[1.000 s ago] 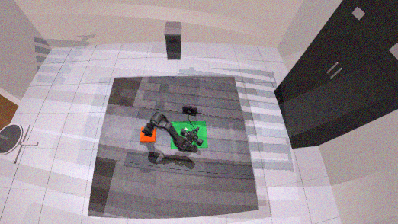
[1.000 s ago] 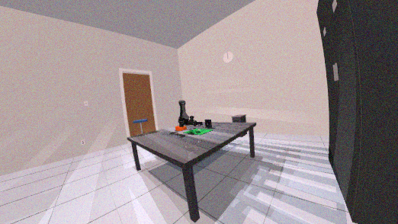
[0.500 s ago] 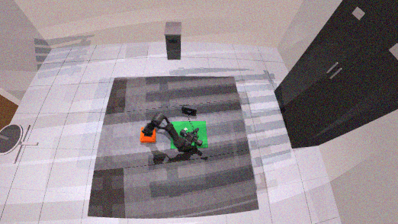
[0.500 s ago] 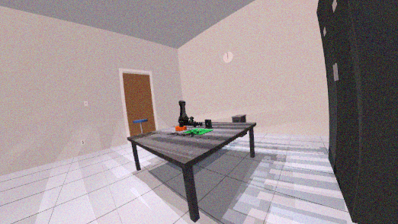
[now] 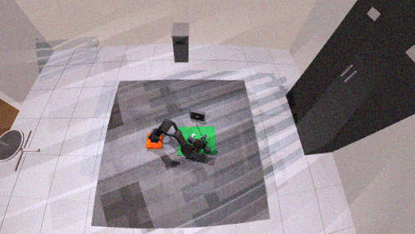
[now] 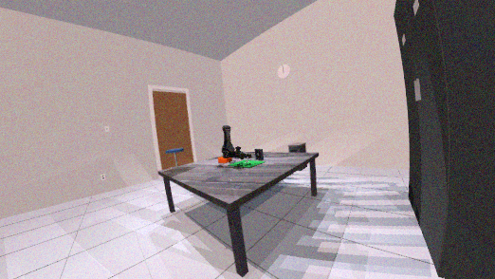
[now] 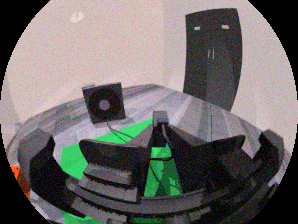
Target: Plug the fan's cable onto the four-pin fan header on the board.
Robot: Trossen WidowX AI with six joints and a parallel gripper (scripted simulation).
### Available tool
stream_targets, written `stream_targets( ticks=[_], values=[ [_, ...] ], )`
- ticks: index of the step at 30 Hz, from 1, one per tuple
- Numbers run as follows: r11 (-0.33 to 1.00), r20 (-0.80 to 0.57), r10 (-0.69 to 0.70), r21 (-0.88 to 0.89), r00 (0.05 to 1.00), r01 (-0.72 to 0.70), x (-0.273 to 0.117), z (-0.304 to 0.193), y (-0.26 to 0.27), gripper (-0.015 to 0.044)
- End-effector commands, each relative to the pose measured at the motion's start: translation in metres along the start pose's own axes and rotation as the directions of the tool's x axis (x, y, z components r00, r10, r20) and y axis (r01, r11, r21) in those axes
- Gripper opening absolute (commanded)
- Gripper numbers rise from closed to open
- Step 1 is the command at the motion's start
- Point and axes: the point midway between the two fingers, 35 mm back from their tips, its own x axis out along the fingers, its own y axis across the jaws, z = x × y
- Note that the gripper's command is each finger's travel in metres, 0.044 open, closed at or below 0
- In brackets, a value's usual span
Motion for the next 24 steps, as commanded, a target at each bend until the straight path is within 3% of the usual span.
stream_targets(
  ticks=[1, 24],
  values=[
    [1.000, 0.003, 0.003, 0.001, 1.000, -0.003, 0.000, -0.005, 0.001, 0.0000],
    [1.000, 0.003, 0.003, 0.001, 1.000, -0.003, 0.002, -0.022, 0.002, 0.0000]
  ],
)
